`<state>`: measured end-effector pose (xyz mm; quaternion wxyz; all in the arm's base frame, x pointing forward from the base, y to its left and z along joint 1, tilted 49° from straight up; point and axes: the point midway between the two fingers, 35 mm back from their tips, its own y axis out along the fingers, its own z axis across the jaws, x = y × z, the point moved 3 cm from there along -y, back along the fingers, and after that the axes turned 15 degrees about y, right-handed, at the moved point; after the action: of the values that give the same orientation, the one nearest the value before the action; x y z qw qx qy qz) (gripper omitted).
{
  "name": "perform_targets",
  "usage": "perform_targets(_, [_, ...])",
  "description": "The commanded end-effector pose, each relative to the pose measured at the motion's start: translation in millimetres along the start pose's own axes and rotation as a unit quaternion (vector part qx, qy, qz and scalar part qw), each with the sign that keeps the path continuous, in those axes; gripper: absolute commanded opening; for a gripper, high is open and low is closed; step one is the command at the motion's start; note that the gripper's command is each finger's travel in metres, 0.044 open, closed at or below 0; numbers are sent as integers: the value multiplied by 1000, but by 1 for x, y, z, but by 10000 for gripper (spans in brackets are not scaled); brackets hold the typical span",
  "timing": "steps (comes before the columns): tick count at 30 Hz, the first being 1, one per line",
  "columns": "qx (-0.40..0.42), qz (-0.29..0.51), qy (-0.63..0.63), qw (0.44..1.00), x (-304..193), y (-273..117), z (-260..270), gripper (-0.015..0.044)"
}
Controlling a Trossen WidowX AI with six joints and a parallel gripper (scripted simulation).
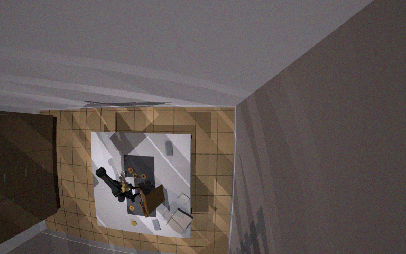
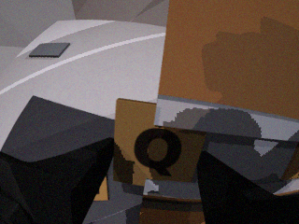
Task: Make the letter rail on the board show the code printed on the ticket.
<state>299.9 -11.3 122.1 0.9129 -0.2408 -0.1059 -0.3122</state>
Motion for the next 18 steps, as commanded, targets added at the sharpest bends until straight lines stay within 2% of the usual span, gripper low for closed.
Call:
perform_targets(1, [3, 1, -3, 1000, 0, 0, -1, 0])
perform_targets(18, [3, 1, -3, 1000, 3, 0, -10, 0])
